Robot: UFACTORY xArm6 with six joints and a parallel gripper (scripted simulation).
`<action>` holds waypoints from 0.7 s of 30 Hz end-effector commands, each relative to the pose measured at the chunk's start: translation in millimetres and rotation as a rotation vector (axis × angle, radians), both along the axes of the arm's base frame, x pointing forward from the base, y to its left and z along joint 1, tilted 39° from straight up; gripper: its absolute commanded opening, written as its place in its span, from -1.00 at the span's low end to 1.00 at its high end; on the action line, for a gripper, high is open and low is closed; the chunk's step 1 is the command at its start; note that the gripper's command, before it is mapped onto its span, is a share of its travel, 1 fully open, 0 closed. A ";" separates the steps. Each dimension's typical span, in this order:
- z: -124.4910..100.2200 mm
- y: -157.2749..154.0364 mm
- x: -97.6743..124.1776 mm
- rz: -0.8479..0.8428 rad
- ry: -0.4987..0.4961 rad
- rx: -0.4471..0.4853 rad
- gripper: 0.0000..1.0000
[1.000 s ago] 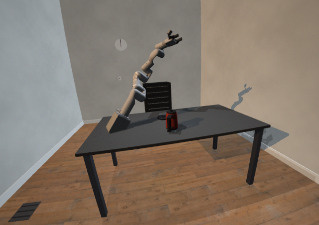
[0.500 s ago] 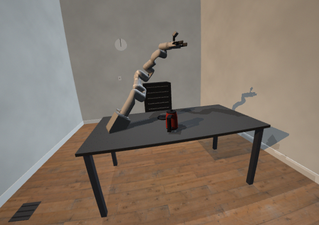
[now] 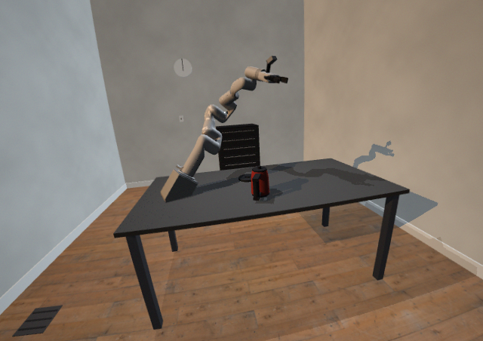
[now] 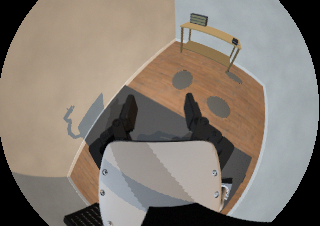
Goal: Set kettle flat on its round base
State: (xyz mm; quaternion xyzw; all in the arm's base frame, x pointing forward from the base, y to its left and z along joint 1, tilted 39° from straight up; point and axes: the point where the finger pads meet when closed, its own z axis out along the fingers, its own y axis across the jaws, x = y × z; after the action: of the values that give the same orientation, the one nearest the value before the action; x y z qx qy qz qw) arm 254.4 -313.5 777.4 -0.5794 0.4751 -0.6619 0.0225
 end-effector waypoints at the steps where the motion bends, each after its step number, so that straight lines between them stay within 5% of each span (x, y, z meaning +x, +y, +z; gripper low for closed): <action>1: -38.2 -13.4 17.3 0.026 0.037 0.115 0.63; 9: -108.4 -27.5 42.0 0.062 0.102 0.323 0.63; 11: -108.4 -27.5 42.0 0.062 0.102 0.323 0.63; 13: -141.8 -30.7 51.4 0.076 0.133 0.423 0.63; 21: -209.9 -30.4 66.3 0.099 0.198 0.631 0.63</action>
State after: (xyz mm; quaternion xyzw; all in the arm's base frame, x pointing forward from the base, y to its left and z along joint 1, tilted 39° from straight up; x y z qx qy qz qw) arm 313.5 -344.0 601.2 -0.6258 0.6054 -0.4643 0.1621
